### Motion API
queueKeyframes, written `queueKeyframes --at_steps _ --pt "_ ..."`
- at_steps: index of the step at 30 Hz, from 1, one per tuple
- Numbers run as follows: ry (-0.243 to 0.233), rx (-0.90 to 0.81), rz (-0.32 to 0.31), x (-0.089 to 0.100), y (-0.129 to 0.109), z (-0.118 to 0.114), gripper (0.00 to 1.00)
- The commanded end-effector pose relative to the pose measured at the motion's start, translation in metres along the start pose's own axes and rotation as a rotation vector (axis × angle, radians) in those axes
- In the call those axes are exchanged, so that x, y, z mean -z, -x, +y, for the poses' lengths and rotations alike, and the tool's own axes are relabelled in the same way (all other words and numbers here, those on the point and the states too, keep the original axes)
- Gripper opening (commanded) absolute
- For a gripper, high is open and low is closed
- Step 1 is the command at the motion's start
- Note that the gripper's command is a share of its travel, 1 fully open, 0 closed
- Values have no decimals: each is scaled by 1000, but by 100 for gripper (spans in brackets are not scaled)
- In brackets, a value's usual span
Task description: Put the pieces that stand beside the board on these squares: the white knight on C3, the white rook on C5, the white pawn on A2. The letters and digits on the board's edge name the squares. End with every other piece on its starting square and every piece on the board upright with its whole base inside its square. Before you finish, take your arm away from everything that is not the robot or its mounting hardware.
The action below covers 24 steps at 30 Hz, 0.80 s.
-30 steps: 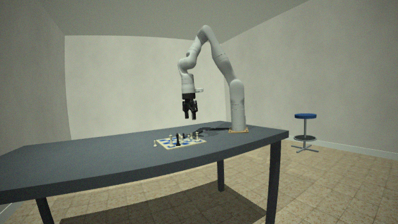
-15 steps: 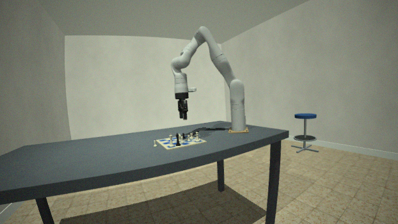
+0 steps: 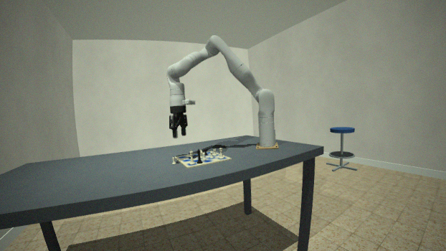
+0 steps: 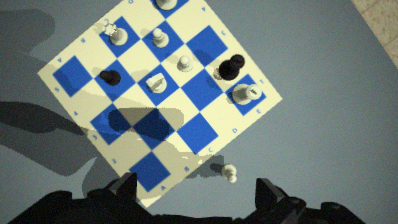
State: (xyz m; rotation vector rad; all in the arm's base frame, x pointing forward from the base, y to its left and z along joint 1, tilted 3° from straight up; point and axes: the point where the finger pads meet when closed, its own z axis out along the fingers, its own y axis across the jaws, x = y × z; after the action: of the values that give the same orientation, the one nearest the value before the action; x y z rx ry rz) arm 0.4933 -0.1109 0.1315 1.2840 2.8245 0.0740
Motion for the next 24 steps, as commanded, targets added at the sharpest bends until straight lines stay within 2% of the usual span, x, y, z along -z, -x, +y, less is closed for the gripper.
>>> queueKeyframes --at_steps 1,5,12,13,24 --pt "-3 -36 18 -13 8 29 100" --pt "-8 -102 15 -16 19 40 100" --pt "-10 -119 13 -17 22 43 100" --pt "-10 -119 13 -17 22 43 34" --pt "-10 -119 13 -17 22 43 34"
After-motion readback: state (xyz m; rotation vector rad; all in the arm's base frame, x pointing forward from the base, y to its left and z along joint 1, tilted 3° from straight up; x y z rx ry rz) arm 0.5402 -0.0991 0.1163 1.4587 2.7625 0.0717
